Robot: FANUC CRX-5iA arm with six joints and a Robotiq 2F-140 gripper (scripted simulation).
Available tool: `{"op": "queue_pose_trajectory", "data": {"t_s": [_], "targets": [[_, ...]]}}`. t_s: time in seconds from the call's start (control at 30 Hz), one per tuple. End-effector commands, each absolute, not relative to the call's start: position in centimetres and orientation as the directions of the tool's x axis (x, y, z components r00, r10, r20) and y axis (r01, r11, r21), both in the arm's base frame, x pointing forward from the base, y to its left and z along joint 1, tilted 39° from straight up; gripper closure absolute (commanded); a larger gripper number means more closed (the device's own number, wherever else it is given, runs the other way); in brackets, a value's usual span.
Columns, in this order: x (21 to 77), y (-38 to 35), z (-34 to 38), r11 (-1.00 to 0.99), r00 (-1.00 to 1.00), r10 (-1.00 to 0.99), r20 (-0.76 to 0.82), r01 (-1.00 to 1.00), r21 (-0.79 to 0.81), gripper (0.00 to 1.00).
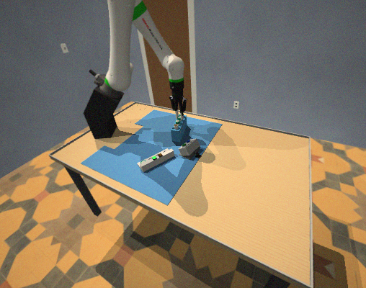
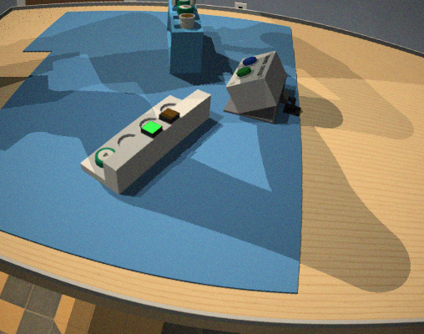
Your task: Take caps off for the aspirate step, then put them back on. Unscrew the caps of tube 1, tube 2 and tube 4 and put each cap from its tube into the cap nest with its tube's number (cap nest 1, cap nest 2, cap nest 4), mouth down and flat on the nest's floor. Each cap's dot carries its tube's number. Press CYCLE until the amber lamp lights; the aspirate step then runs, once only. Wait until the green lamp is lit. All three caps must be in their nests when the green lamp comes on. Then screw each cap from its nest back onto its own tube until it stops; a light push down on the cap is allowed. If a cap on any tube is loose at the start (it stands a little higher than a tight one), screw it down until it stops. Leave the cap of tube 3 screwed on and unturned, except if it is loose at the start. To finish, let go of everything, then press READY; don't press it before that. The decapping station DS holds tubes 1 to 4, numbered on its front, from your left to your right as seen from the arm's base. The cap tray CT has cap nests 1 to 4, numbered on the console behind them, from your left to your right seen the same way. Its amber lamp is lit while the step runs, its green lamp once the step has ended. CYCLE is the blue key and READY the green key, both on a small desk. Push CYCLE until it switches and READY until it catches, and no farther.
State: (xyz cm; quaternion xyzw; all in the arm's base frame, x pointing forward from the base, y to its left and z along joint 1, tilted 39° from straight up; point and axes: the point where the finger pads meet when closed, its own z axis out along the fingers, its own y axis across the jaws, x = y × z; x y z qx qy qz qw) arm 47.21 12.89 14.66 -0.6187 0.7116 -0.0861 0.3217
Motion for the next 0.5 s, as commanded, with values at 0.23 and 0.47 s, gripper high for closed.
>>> {"op": "queue_pose_trajectory", "data": {"t_s": [0.23, 0.47], "targets": [[47.2, 12.87, 14.63, 0.242, -0.058, -0.939, -0.34, -0.812, -0.531, 0.65], [47.2, 12.87, 14.63, 0.242, -0.058, -0.939, -0.34, -0.812, -0.531, 0.65]]}}
